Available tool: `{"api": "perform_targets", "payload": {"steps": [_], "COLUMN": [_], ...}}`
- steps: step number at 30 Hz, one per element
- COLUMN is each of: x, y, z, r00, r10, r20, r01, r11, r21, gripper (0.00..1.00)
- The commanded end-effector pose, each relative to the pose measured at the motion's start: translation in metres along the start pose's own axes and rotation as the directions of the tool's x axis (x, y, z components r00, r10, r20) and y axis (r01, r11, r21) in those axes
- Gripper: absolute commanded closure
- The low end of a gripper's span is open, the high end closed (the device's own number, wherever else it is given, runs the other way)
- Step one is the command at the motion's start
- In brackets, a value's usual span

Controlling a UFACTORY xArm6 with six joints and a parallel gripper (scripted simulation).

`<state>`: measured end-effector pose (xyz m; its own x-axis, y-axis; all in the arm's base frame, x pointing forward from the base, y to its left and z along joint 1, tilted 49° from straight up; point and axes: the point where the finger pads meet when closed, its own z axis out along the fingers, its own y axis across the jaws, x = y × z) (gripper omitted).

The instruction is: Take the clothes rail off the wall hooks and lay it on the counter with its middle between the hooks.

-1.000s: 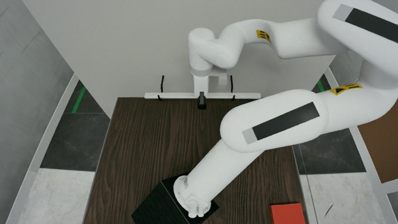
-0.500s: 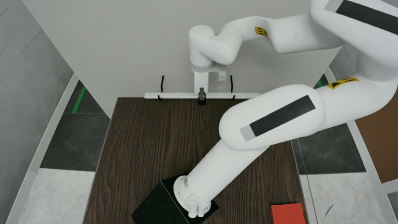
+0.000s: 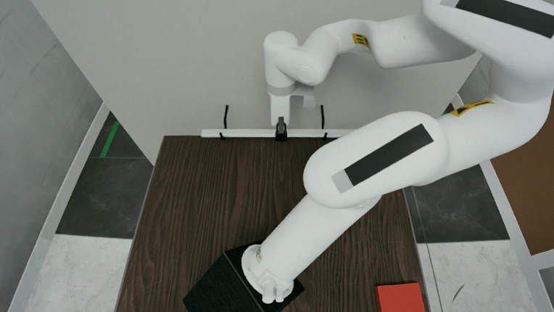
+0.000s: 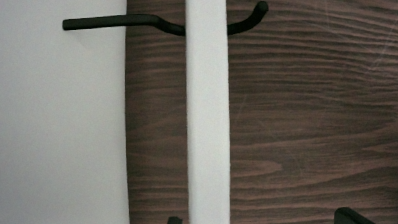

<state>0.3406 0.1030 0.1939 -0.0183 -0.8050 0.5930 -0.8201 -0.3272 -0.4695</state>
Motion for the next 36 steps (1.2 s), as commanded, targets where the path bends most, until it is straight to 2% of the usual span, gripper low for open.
{"api": "perform_targets", "payload": {"steps": [1, 16, 36], "x": [0.000, 0.000, 0.000], "y": [-0.007, -0.027, -0.027], "z": [0.001, 0.005, 0.009], "r00": [1.000, 1.000, 1.000], "r10": [0.001, 0.001, 0.001], "r20": [0.001, 0.001, 0.001], "r01": [-0.001, -0.001, -0.001], "r11": [1.000, 1.000, 1.000], "r21": [0.002, 0.002, 0.002], "gripper": [0.00, 0.00, 0.00]}}
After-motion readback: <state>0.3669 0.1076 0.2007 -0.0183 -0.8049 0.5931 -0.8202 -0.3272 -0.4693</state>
